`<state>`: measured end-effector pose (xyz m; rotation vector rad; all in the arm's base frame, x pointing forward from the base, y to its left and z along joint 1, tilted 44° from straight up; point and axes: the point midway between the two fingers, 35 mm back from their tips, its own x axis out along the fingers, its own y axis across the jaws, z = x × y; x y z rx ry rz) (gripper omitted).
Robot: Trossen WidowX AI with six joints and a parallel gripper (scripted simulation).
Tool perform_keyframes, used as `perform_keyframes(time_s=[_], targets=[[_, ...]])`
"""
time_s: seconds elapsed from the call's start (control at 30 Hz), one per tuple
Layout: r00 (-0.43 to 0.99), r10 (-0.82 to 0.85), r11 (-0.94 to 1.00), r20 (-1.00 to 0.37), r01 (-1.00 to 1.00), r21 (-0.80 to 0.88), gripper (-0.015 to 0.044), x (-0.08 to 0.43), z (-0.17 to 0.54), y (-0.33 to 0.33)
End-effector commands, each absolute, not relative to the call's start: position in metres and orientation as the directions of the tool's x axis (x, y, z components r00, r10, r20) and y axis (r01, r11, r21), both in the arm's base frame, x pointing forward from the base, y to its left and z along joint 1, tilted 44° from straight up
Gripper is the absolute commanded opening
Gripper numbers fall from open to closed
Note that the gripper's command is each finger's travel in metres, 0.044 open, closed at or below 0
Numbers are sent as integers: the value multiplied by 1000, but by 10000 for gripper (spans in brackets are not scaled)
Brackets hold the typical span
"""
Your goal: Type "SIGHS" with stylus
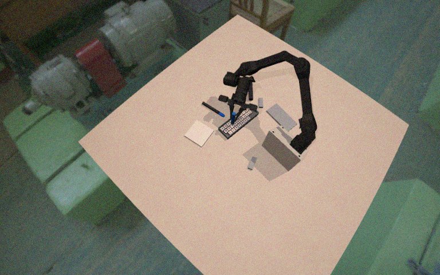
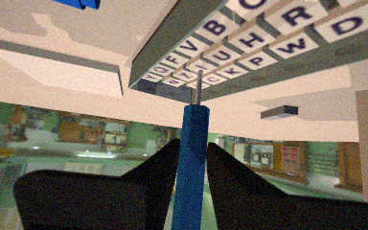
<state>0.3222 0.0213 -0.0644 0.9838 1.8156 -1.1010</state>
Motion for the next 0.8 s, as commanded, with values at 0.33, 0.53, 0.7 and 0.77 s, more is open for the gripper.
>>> perform_keyframes(time_s=[0.33, 0.53, 0.7, 0.77], targets=[[-396, 211, 330, -893, 889, -316, 81, 322, -69, 16], [-396, 211, 330, -893, 889, -316, 81, 322, -68, 18], [-396, 212, 330, -893, 889, -316, 81, 322, -65, 21], [-396, 212, 330, -893, 889, -316, 81, 322, -59, 27]])
